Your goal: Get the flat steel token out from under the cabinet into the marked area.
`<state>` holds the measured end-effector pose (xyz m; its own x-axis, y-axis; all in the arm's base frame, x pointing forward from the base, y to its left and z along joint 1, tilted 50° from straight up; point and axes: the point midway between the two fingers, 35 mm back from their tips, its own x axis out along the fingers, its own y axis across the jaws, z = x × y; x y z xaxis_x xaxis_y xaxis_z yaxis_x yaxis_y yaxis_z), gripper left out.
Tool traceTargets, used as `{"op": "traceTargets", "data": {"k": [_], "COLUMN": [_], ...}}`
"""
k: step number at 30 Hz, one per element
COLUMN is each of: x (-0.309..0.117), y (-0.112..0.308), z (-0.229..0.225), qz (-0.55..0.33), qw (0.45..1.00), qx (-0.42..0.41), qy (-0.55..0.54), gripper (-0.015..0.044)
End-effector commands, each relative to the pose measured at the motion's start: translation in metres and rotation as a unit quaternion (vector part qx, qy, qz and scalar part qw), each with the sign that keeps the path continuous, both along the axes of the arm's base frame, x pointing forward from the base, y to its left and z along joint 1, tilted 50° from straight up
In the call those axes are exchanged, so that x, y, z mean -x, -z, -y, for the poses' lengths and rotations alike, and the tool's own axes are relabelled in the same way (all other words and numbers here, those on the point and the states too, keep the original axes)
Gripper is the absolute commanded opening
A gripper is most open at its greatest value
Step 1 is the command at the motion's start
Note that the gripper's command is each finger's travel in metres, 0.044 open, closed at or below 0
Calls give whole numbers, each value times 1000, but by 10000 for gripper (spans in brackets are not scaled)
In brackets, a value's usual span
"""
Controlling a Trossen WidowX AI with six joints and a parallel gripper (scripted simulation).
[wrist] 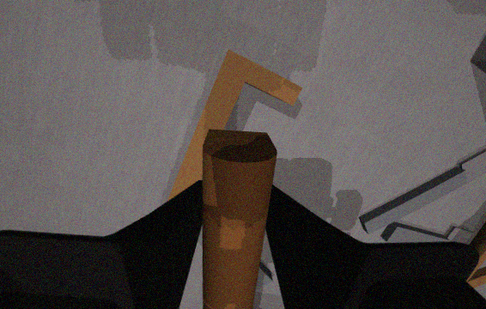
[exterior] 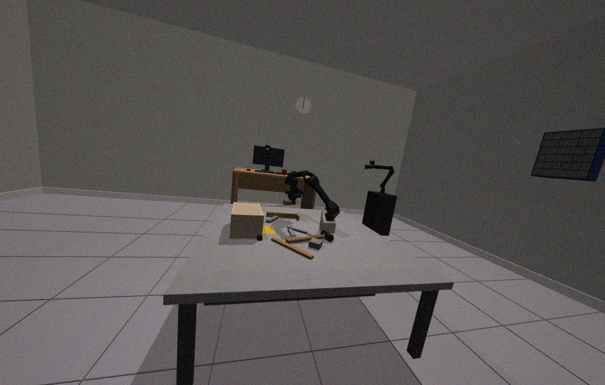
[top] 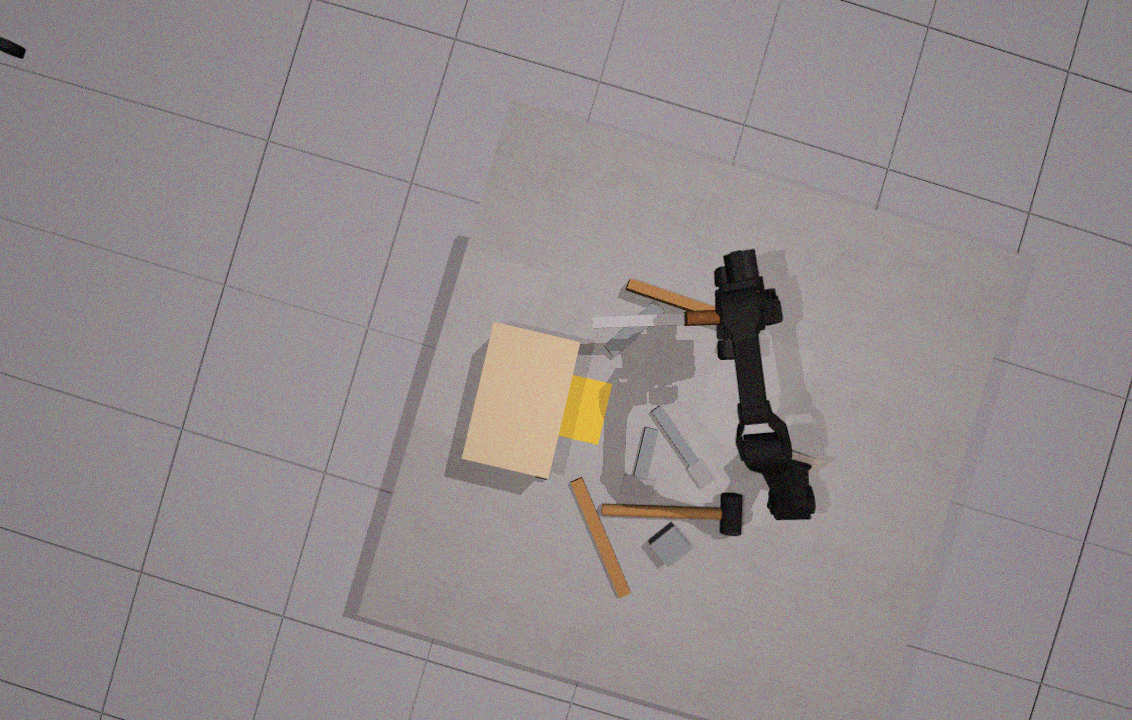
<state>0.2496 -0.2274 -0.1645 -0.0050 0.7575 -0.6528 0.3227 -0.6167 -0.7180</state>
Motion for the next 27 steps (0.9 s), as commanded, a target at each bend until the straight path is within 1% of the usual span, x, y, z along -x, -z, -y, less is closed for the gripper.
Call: {"op": "traceTargets", "data": {"k": [1, 27], "x": [-3, 2], "y": [-10, -24], "z": [5, -8], "qz": [7, 2], "qw": [1000, 1000], "qx": [9, 8], "qy": [10, 14], "gripper": [0, 0]}}
